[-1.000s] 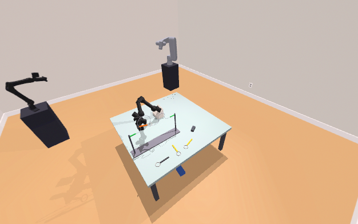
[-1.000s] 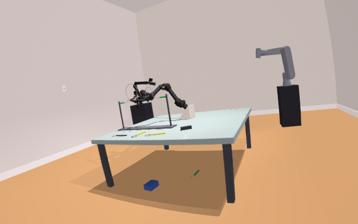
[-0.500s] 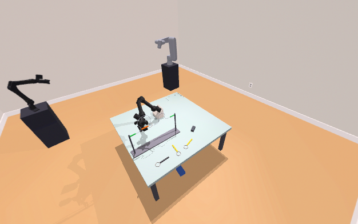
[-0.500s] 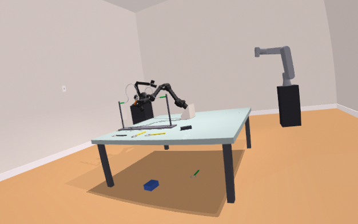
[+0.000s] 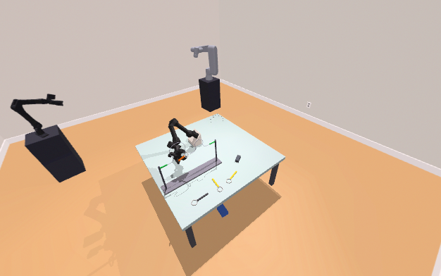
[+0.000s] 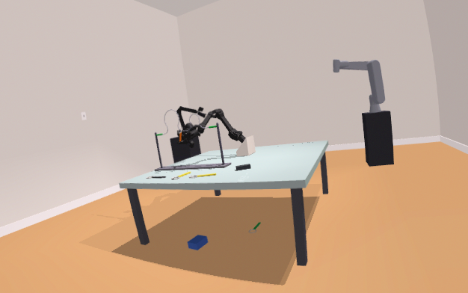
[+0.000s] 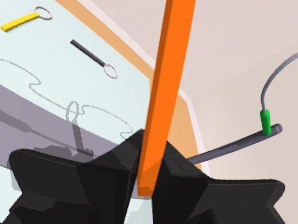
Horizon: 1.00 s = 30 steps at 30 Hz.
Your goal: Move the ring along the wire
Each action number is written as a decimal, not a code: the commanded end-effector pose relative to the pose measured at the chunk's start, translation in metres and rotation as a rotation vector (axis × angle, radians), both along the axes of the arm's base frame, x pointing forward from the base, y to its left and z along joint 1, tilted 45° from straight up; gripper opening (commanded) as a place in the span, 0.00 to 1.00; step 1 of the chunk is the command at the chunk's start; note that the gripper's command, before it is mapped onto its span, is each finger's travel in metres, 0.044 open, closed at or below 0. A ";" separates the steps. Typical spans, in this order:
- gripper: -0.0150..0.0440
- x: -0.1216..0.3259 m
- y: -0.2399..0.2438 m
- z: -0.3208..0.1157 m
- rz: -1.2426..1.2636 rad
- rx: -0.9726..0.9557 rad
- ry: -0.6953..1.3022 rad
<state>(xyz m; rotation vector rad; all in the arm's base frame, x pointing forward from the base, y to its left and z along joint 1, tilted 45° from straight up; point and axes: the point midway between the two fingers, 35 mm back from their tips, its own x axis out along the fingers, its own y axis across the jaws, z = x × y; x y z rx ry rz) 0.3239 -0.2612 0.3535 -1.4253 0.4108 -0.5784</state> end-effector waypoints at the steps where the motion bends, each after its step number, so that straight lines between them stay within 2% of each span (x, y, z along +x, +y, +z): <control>1: 0.00 0.000 0.002 -0.014 -0.003 0.094 -0.012; 16: 0.00 0.003 0.021 -0.062 0.001 0.418 -0.051; 30: 0.00 0.006 0.043 -0.090 0.003 0.600 -0.073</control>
